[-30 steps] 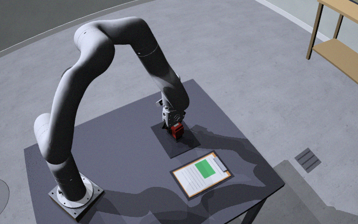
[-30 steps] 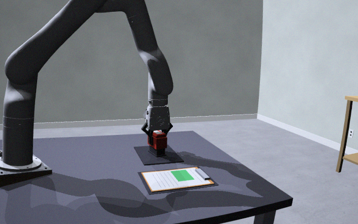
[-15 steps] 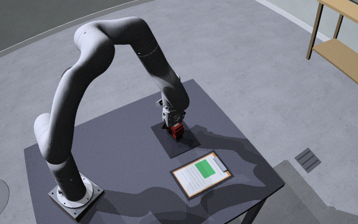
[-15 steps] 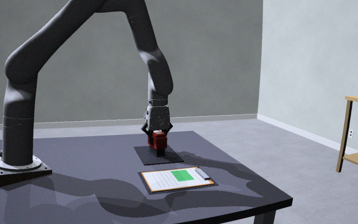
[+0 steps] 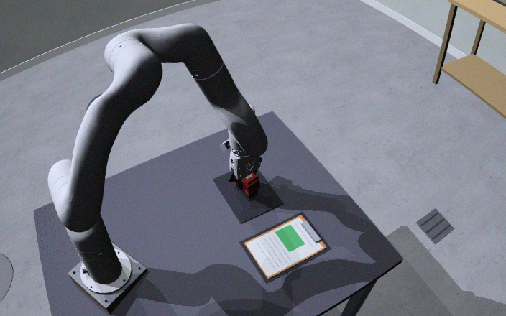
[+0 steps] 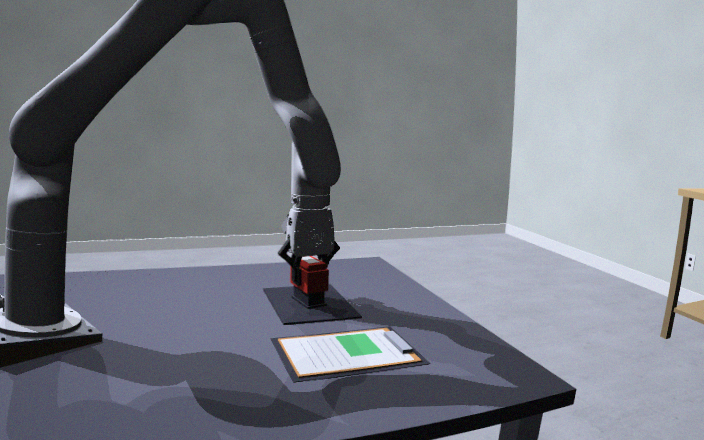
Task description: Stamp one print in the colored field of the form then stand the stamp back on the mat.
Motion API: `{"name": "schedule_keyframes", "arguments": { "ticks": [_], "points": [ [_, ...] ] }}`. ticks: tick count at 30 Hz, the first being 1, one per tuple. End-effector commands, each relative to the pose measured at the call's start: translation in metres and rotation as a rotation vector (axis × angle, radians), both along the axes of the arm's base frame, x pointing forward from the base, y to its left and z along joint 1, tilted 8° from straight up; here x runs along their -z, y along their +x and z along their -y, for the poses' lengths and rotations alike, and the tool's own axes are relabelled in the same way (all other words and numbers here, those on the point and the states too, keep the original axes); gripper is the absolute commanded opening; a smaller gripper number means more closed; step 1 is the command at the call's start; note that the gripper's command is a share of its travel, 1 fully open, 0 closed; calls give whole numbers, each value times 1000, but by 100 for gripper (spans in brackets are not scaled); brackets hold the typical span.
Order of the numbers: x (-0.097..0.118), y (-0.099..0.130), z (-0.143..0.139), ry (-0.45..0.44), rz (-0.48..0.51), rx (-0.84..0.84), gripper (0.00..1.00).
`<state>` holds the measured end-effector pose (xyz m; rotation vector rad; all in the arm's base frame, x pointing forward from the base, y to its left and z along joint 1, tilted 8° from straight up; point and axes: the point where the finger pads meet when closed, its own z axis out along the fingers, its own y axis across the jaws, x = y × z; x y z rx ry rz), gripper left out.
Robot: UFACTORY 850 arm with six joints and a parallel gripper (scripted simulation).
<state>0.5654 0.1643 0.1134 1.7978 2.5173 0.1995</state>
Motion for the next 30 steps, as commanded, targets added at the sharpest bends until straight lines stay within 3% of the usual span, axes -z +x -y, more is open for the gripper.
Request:
{"name": "schedule_keyframes", "arguments": {
  "ticks": [1, 6, 14, 26, 27, 29, 30],
  "points": [
    [-1, 1, 0, 1, 2, 0, 35],
    [-6, 0, 0, 1, 2, 0, 35],
    [-38, -3, 3, 1, 2, 0, 35],
    [-40, -3, 5, 1, 2, 2, 35],
    [-40, 2, 16, 1, 0, 12, 35],
    [-37, 24, 71, 4, -6, 65, 35],
    [-37, 23, 78, 8, -9, 102, 35]
  ]
}}
